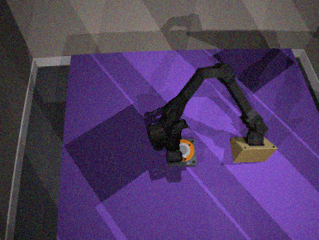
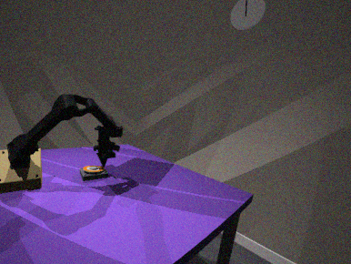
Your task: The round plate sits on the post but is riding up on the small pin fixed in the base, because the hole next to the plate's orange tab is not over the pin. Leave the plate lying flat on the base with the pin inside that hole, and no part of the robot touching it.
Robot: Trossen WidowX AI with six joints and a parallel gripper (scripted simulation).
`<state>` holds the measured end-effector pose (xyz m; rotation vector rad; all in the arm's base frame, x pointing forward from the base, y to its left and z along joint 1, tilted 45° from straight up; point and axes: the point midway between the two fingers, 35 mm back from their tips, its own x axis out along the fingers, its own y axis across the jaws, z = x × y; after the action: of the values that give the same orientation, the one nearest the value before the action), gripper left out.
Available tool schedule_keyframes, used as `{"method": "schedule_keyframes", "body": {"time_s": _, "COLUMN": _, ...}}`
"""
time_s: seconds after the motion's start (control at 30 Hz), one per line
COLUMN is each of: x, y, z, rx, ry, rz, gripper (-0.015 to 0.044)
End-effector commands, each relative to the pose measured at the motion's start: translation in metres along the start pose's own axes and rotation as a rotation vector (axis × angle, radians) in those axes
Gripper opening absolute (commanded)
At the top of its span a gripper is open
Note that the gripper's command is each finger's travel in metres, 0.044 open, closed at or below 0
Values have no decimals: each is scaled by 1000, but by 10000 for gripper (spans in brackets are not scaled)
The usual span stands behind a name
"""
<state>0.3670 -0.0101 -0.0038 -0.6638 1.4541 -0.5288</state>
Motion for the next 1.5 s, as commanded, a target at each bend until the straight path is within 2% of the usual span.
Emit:
{"method": "schedule_keyframes", "body": {"time_s": 0.0, "x": 2, "y": -8, "z": -2, "rx": 2, "ry": 8, "rz": -10, "gripper": 0}}
{"method": "schedule_keyframes", "body": {"time_s": 1.47, "x": 1, "y": -35, "z": -23, "rx": 1, "ry": 9, "rz": -11, "gripper": 0}}
